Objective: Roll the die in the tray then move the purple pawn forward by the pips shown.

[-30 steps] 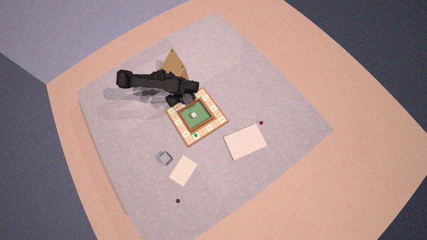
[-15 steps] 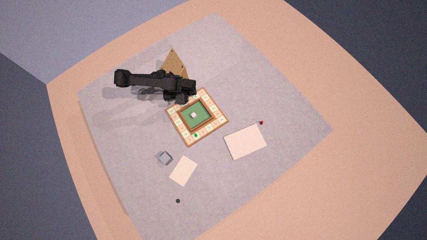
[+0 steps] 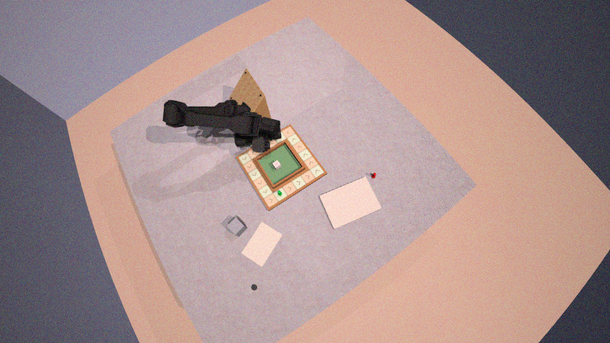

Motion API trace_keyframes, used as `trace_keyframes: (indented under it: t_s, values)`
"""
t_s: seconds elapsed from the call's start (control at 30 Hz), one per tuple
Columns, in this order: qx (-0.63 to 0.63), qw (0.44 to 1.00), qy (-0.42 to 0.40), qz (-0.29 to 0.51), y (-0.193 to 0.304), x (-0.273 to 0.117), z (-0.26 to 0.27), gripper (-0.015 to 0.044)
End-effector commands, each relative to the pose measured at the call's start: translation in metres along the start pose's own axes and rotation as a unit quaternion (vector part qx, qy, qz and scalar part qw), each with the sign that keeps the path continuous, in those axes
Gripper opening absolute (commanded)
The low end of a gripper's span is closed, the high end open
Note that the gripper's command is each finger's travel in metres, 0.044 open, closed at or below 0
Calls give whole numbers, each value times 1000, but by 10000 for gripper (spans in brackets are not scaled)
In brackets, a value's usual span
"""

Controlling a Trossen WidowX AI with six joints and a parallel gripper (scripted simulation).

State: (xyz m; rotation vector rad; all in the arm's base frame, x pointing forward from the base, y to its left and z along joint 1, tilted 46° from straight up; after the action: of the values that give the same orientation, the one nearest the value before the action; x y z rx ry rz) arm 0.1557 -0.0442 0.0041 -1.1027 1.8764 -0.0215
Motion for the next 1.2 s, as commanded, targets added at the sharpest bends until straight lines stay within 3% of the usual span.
trace_keyframes:
  t_s: [0.0, 0.47, 0.63, 0.97, 1.17]
  values:
    - [-4, 1000, 3, -1, 0, 6, 0, 200]
    - [-3, 1000, 4, -2, 1, 26, -2, 200]
    - [-3, 1000, 4, -2, 1, 26, -2, 69]
    - [-3, 1000, 4, -2, 1, 26, -2, 0]
    - [-4, 1000, 0, 0, -2, 4, 4, 0]
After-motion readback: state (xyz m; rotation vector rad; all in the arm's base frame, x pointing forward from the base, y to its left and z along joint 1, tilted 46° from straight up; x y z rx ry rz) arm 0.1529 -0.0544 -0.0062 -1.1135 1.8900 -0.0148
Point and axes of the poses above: the point midway between the two fingers, 35 mm back from their tips, its own x axis out along the fingers, its own z axis across the jaws, y = z × x, the point moved 1 cm from there along -x, back along the fingers, and after that the axes turned 15 degrees about x, right-handed, at the moved point
